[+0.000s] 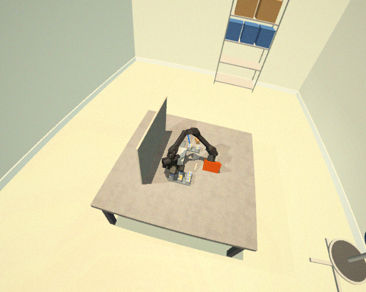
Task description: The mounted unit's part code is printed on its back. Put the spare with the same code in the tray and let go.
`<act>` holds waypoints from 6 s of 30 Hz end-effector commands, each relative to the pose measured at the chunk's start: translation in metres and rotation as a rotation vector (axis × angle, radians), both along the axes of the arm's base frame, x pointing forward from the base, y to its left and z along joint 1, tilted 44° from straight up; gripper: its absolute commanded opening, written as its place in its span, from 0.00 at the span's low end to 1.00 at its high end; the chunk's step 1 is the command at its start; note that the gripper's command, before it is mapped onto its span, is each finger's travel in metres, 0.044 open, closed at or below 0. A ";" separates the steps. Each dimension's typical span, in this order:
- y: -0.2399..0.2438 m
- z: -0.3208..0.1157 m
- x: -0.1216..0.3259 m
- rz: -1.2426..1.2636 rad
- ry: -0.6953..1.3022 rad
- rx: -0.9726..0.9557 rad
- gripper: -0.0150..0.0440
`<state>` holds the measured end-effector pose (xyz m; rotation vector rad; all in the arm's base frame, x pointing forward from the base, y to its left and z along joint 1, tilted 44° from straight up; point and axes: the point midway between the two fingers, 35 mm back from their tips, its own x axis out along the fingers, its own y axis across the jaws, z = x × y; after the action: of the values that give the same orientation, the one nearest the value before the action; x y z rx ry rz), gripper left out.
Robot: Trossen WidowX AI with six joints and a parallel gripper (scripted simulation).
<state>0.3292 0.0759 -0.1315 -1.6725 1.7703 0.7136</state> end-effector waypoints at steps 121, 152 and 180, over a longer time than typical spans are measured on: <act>-0.176 0.333 -0.001 0.025 0.001 -0.036 0.25; -0.194 0.314 0.001 0.019 0.002 -0.029 0.25; -0.211 0.297 0.001 0.015 0.002 -0.025 0.25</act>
<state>0.3302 -0.1348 0.1677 -1.7038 1.7817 0.6977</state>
